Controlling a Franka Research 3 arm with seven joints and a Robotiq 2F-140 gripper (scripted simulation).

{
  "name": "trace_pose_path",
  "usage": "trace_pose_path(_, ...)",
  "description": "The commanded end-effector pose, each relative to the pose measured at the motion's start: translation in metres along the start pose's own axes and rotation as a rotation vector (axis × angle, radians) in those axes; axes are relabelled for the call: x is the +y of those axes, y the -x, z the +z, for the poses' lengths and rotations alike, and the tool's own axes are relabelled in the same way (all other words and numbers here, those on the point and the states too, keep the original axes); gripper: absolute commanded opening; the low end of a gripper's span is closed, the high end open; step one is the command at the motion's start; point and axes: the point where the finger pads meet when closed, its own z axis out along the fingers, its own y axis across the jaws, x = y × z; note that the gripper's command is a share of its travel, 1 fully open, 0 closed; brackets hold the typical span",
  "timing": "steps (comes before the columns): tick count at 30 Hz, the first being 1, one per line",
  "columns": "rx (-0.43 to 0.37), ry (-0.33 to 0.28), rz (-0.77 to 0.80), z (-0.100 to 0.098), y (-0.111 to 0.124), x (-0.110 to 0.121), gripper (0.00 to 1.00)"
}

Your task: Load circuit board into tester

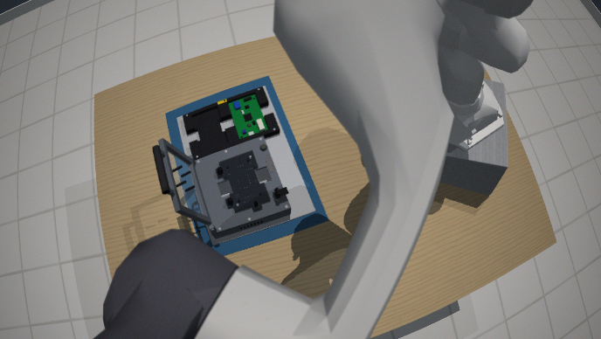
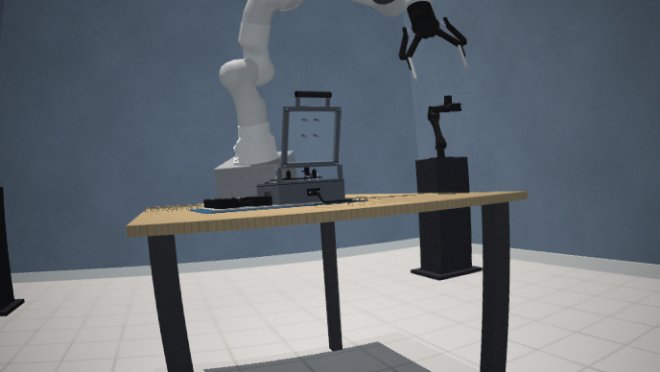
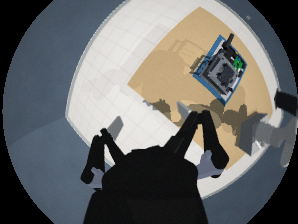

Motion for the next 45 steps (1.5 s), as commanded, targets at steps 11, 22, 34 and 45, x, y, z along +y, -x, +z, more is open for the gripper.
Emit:
trace_pose_path(11,0.000,0.000,0.000,0.000,0.000,0.000,1.00)
trace_pose_path(22,0.014,0.016,0.034,-0.005,-0.026,0.022,1.00)
trace_pose_path(34,0.073,0.132,0.315,-0.036,-0.137,0.166,1.00)
trace_pose_path(45,0.045,0.209,0.602,-0.069,-0.196,0.378,1.00)
